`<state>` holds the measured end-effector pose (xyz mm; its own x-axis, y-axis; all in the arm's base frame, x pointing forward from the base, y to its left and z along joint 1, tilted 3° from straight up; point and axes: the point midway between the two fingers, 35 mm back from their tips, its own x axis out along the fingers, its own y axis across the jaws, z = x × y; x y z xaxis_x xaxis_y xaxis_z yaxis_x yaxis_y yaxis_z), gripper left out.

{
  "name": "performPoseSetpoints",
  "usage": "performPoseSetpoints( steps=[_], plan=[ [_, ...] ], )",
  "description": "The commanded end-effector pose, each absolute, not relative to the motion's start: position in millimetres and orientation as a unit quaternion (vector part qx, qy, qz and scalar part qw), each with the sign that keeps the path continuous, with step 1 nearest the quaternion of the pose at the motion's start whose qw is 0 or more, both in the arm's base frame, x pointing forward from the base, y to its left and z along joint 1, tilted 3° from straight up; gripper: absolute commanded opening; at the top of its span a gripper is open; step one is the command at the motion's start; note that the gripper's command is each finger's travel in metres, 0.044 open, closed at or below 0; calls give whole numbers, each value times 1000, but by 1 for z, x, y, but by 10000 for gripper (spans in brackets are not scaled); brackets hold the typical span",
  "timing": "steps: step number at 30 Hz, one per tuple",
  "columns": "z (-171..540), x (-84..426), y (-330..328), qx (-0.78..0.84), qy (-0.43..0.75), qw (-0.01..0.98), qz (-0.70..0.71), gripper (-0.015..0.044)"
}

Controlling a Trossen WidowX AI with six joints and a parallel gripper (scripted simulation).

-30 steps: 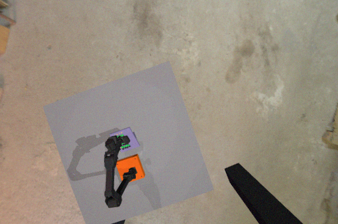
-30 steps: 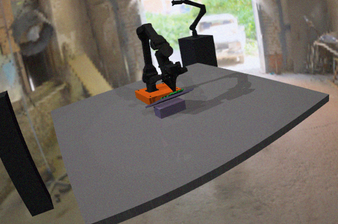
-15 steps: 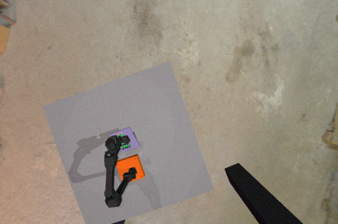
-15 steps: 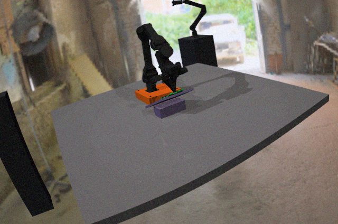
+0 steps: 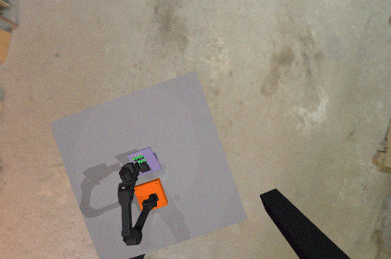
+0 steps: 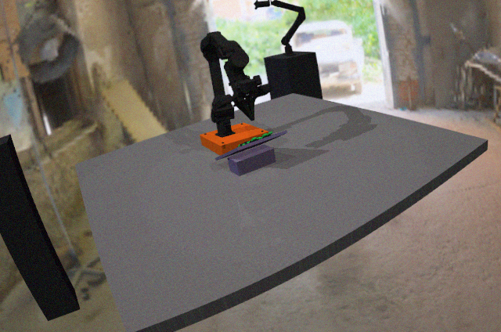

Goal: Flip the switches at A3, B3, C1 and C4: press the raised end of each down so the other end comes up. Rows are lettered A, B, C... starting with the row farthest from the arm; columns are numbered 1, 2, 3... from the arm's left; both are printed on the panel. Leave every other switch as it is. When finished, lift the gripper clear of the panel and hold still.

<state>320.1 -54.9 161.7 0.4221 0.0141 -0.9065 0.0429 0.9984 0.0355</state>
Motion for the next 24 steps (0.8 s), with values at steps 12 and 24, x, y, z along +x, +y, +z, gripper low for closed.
performPoseSetpoints(
  steps=[12,24],
  plan=[
    [142,285,-52,27,542,840,-5,0],
    [111,299,-51,27,549,835,-4,0]
  ],
)
